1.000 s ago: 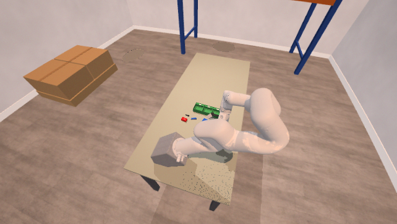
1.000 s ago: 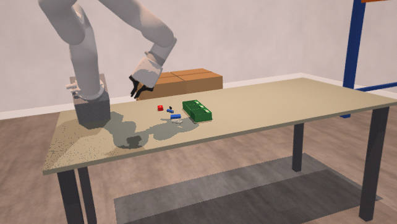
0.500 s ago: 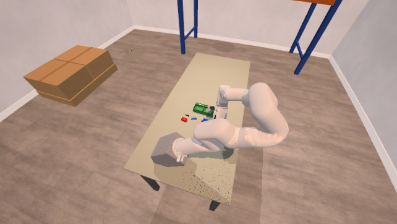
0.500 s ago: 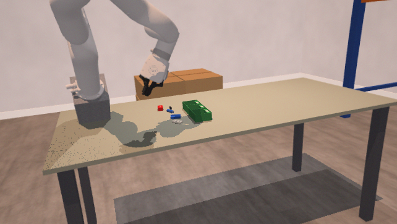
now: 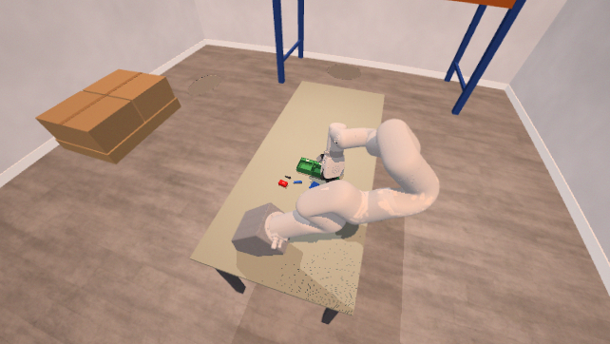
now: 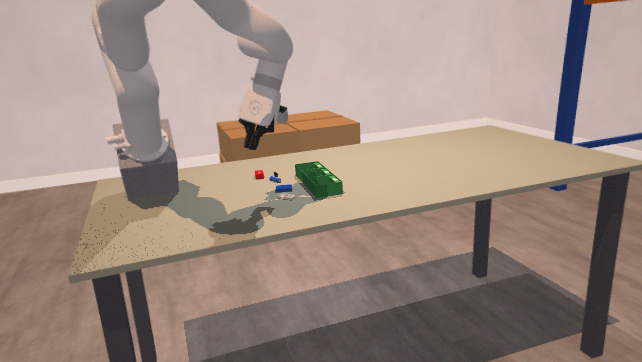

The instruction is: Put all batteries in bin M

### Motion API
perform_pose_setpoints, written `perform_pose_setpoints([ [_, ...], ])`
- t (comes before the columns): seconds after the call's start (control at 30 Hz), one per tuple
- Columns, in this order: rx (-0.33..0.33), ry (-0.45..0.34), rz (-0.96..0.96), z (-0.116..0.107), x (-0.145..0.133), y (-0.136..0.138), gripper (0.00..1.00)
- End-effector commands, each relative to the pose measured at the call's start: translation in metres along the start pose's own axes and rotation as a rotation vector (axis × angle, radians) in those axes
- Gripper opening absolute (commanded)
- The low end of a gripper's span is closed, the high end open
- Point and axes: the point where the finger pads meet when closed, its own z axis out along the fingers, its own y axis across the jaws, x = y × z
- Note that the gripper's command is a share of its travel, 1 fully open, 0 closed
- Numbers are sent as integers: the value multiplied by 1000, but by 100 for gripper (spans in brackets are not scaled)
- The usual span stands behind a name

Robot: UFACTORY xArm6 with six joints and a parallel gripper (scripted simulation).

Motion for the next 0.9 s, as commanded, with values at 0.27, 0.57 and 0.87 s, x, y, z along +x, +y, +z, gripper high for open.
perform_pose_setpoints([
  [0.27, -75, 89, 230, -22, 49, -2, 7],
  [0.57, -99, 148, 352, -34, 75, -8, 7],
  [0.87, -115, 236, 514, -50, 108, -19, 7],
])
